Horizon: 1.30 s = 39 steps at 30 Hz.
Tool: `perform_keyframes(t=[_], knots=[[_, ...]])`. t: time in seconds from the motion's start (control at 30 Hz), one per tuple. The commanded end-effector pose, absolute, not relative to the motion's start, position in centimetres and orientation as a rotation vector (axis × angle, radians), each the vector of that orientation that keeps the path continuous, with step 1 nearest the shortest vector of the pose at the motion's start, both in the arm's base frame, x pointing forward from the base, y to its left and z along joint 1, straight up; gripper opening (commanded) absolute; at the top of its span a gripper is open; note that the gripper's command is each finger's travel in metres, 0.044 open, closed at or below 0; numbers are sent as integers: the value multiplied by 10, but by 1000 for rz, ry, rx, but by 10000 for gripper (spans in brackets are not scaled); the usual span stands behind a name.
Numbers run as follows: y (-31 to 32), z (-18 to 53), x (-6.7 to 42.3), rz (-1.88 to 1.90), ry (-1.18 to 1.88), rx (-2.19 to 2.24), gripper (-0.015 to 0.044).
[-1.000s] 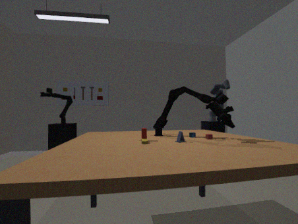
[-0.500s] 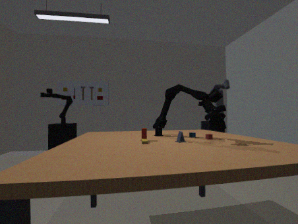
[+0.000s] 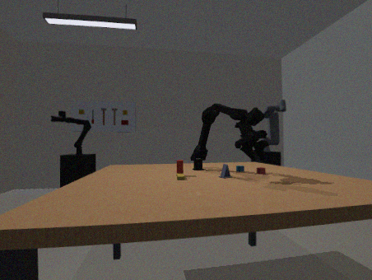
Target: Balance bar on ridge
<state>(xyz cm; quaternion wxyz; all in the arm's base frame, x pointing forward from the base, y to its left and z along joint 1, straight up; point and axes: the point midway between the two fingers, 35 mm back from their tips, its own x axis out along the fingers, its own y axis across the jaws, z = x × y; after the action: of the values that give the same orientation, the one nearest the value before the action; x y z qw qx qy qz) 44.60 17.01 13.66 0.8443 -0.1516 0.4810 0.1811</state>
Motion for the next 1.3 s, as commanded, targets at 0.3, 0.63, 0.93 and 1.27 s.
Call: perform_keyframes(t=[0.3, 0.63, 0.93, 1.27], knots=[[81, 149, 444, 252, 1115, -256, 315], [14, 155, 428, 158, 1212, -211, 315], [-41, 161, 406, 78, 1290, -163, 315], [-94, 169, 371, 2, 1381, -94, 315]])
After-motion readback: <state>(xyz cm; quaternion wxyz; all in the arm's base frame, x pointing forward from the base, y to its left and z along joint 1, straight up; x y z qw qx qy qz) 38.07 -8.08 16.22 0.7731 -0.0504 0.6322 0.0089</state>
